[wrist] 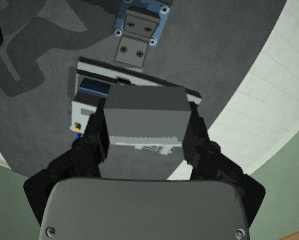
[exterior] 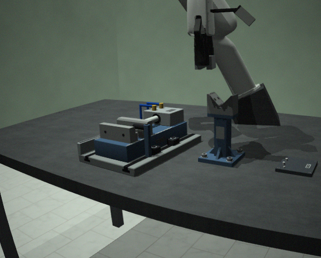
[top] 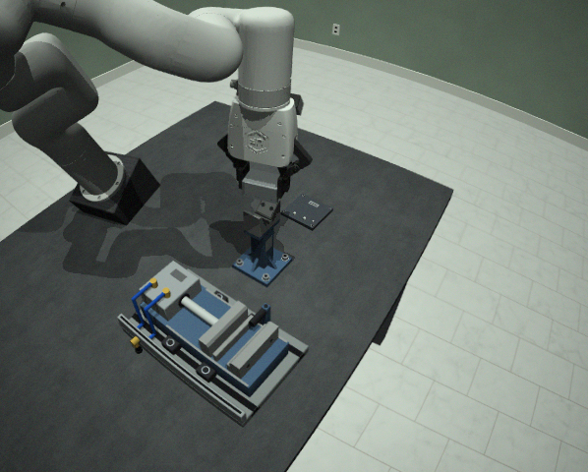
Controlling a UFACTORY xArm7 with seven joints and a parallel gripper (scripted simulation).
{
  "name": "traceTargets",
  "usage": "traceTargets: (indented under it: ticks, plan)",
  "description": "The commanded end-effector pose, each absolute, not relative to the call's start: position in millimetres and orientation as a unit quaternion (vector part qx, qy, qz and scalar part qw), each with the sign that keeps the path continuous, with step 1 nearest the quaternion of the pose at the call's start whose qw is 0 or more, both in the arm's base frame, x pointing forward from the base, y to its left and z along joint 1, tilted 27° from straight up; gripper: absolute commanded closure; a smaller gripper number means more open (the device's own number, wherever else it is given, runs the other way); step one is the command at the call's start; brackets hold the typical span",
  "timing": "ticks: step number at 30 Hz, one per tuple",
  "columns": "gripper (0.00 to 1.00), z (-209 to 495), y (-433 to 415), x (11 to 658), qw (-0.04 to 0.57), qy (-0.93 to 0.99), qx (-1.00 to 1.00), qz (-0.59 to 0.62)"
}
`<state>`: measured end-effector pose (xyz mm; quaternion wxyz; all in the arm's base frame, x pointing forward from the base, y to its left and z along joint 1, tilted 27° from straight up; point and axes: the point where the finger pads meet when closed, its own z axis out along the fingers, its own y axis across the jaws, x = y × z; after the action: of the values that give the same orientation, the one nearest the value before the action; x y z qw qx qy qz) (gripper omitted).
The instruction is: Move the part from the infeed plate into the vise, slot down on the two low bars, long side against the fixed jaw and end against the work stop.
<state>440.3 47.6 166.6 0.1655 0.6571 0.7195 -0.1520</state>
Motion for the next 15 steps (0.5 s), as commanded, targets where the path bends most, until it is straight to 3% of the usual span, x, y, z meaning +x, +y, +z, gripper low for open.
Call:
traceTargets:
  ticks: [1, 15]
  plan:
    - [1.00, 171.5, 42.6, 444.7, 0.161, 0.737, 0.638, -0.153]
    - [1.00, 185.3, 16.5, 456.8, 0.145, 0.796, 0.565, -0.165]
